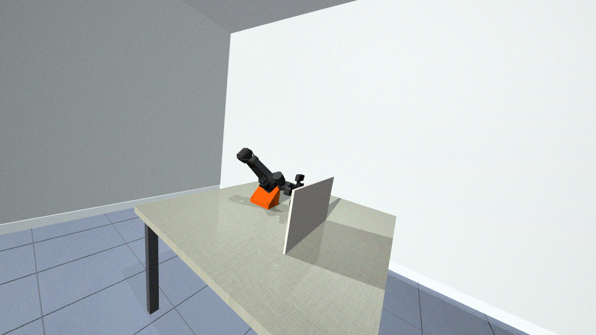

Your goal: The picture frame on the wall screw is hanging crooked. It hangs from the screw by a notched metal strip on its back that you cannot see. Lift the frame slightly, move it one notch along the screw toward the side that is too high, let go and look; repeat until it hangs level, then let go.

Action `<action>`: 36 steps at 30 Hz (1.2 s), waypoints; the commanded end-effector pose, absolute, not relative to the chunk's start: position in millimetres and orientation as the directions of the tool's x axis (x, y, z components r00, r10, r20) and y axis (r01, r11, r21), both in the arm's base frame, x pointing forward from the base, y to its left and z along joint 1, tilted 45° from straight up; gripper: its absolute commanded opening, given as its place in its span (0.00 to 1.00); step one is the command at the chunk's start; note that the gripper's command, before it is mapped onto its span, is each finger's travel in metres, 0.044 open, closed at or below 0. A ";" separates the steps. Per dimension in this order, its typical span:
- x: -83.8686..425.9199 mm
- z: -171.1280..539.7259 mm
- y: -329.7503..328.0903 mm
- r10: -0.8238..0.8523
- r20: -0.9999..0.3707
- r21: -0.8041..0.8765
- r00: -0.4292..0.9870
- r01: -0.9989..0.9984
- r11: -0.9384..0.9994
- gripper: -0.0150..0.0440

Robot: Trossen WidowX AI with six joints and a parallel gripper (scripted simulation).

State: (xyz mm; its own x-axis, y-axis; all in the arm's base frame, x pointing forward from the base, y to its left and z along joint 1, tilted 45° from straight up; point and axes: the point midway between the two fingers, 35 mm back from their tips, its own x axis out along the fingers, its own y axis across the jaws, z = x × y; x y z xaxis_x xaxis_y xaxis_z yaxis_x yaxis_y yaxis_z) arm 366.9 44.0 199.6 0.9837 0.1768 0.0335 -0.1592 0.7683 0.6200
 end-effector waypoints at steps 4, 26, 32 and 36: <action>366.4 200.6 47.7 0.189 0.040 0.618 0.981 -0.173 0.767 0.25; 366.3 200.5 47.8 0.189 0.040 0.618 0.981 -0.173 0.767 0.25; 367.1 198.5 43.4 0.178 0.034 0.620 0.983 -0.161 0.768 0.25; 367.4 197.9 42.2 0.180 0.035 0.619 0.983 -0.162 0.768 0.25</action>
